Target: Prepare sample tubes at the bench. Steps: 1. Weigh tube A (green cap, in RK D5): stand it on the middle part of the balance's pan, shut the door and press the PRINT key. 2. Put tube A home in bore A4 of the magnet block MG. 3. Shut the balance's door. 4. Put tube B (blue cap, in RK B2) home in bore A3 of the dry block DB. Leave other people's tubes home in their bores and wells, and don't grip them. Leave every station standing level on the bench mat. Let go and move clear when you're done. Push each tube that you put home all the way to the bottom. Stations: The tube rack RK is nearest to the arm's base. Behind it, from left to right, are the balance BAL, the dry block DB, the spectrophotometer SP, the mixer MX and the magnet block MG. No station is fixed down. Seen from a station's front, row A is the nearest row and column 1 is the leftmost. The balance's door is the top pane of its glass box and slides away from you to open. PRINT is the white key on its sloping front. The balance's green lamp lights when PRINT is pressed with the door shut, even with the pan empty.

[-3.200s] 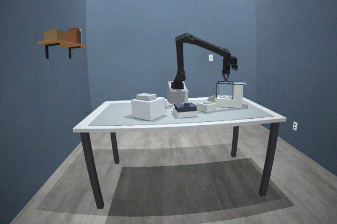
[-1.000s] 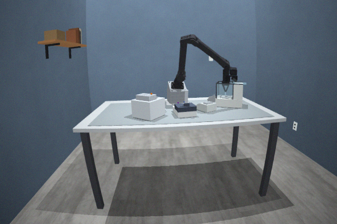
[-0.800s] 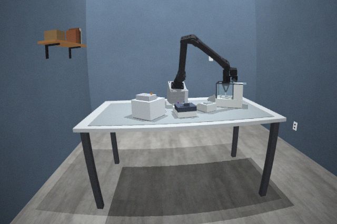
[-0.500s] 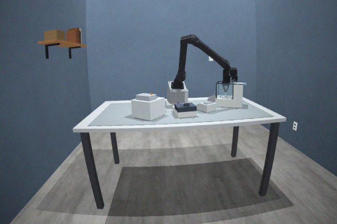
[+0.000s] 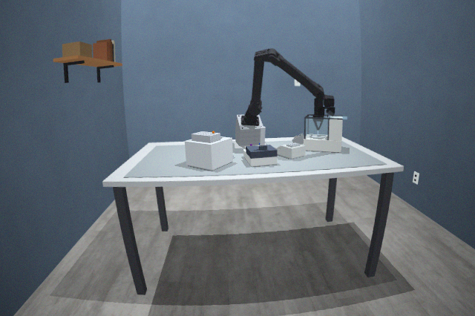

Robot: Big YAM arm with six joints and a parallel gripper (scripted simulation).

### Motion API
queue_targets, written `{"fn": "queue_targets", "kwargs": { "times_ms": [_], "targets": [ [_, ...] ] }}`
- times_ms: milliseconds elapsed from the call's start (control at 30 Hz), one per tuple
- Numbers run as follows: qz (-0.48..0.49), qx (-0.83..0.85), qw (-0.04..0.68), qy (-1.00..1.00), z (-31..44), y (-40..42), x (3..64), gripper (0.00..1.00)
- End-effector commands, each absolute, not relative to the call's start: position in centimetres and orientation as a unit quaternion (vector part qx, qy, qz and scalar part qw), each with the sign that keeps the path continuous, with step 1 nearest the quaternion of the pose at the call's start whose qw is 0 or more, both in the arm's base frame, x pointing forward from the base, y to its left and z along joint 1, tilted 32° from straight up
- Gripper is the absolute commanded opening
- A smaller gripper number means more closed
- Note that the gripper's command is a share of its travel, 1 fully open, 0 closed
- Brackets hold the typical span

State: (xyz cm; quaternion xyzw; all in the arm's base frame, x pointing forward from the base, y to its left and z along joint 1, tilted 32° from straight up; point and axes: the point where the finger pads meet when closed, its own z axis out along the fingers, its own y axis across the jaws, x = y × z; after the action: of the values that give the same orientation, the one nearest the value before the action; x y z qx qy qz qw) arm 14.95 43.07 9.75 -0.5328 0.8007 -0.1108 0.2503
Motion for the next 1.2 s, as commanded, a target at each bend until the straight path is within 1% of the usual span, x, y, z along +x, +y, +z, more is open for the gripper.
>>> {"fn": "queue_targets", "kwargs": {
  "times_ms": [0,1100,1167],
  "targets": [
    [-0.1,-0.533,0.259,0.8,10.77,44.0,14.99,0.09],
    [-0.1,-0.533,0.259,0.8,10.77,44.0,14.99,0.09],
    [-0.106,-0.532,0.253,0.801,9.81,43.38,15.68,0.09]
  ]
}}
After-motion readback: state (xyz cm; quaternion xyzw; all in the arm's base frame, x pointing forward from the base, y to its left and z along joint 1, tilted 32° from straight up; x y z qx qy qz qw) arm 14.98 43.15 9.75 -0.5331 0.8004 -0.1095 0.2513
